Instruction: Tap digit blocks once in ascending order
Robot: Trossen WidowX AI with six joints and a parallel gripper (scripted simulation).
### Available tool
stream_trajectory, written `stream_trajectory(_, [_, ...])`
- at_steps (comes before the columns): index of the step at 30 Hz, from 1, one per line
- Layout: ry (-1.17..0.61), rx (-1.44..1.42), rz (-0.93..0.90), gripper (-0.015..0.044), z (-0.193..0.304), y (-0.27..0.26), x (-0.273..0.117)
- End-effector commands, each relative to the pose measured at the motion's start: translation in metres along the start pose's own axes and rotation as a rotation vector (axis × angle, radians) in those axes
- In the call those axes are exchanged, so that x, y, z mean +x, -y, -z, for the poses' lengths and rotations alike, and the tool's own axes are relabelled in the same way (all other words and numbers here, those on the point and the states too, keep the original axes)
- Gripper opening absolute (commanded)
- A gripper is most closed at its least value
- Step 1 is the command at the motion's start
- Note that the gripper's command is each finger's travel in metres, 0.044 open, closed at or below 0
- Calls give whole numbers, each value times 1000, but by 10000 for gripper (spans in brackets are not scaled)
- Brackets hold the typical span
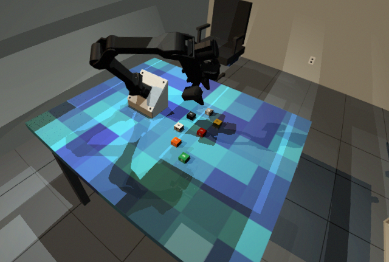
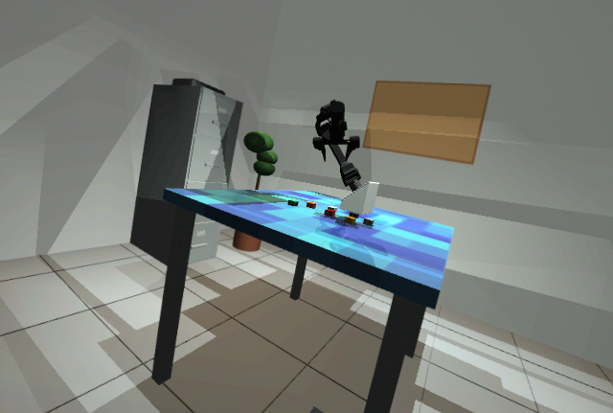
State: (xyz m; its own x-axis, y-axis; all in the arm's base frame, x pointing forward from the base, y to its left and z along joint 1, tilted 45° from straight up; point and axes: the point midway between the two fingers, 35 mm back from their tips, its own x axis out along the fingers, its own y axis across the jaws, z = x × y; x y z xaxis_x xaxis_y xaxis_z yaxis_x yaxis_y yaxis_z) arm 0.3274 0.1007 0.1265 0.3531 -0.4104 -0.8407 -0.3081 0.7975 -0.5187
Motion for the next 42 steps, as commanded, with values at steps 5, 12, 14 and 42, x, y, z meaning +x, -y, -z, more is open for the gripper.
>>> stream_trajectory(5, [-384, 263, 262, 400, 85, 86, 39])
stream_trajectory(12, [-384, 263, 262, 400, 85, 86, 39])
stream_trajectory(14, [-384, 263, 262, 400, 85, 86, 39])
stream_trajectory(42, [-386, 262, 259, 400, 119, 4, 42])
